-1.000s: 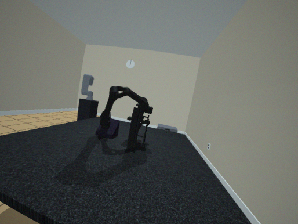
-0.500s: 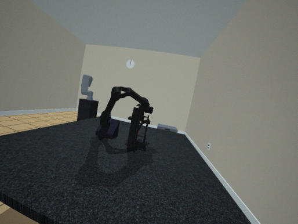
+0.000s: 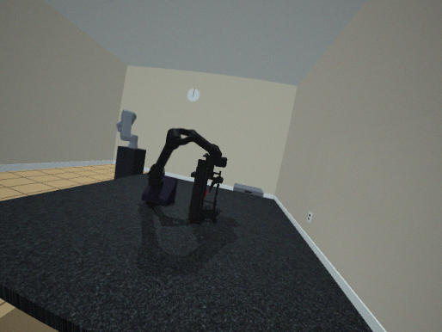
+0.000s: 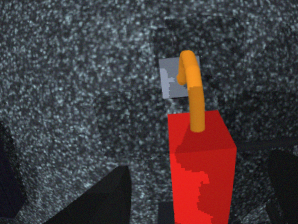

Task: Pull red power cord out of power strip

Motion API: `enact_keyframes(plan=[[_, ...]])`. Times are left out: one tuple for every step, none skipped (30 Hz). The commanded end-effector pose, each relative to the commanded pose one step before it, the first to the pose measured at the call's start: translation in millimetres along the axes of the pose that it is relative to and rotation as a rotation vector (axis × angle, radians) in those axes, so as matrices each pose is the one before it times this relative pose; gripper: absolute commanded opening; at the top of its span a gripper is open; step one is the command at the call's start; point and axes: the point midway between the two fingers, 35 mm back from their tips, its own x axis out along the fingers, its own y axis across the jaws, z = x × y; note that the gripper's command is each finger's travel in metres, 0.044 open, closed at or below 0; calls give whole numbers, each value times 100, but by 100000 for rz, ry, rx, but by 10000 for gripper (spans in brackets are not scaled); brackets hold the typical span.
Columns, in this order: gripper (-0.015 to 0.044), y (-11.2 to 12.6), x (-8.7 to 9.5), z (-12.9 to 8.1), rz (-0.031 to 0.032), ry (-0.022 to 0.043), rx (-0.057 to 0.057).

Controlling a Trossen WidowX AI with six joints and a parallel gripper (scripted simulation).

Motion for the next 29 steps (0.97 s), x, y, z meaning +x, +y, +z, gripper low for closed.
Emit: enact_keyframes(plan=[[368, -178, -267, 521, -753, -179, -155], [394, -46, -149, 626, -14, -81, -5], [420, -40, -201, 890, -14, -92, -1], [440, -10, -198, 930, -9, -68, 6], [440, 25, -203, 1028, -4, -42, 15], [440, 61, -184, 1009, 1, -8, 25], [440, 59, -111, 657, 2, 12, 21], [440, 23, -36, 223, 1, 7, 8], [440, 0, 0, 0, 0, 0, 0], [440, 0, 0, 0, 0, 0, 0], [440, 0, 0, 0, 0, 0, 0], [440, 0, 0, 0, 0, 0, 0], [440, 0, 0, 0, 0, 0, 0], [440, 0, 0, 0, 0, 0, 0], [440, 0, 0, 0, 0, 0, 0], [440, 0, 0, 0, 0, 0, 0], [440, 0, 0, 0, 0, 0, 0], [440, 0, 0, 0, 0, 0, 0], [440, 0, 0, 0, 0, 0, 0], [440, 0, 0, 0, 0, 0, 0], [440, 0, 0, 0, 0, 0, 0], [440, 0, 0, 0, 0, 0, 0], [440, 0, 0, 0, 0, 0, 0], [440, 0, 0, 0, 0, 0, 0], [440, 0, 0, 0, 0, 0, 0], [440, 0, 0, 0, 0, 0, 0], [440, 0, 0, 0, 0, 0, 0], [440, 0, 0, 0, 0, 0, 0], [440, 0, 0, 0, 0, 0, 0]])
